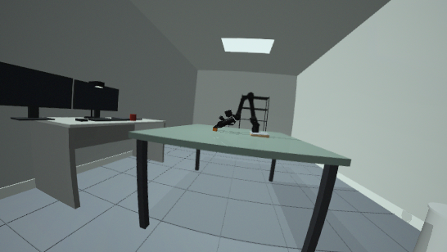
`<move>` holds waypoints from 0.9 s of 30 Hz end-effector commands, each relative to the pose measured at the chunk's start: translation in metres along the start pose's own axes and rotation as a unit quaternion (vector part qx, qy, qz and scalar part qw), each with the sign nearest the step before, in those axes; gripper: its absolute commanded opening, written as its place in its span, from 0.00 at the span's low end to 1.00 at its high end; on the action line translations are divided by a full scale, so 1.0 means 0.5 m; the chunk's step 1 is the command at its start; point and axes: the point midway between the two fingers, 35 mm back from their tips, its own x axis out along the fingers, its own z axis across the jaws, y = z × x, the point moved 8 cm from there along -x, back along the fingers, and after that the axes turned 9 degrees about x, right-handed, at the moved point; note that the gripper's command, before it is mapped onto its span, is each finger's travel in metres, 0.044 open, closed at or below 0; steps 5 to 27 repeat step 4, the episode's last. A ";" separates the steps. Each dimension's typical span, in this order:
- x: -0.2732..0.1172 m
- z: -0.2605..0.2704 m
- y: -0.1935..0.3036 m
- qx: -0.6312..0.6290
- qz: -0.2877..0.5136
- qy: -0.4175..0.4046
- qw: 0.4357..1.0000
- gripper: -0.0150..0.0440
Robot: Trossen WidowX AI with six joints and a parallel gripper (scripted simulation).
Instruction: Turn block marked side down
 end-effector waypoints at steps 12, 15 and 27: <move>0.000 0.000 0.000 0.000 -0.001 0.002 1.000 1.00; 0.000 0.000 0.000 0.000 -0.001 0.002 1.000 1.00; 0.000 0.000 0.000 0.000 -0.001 0.002 1.000 1.00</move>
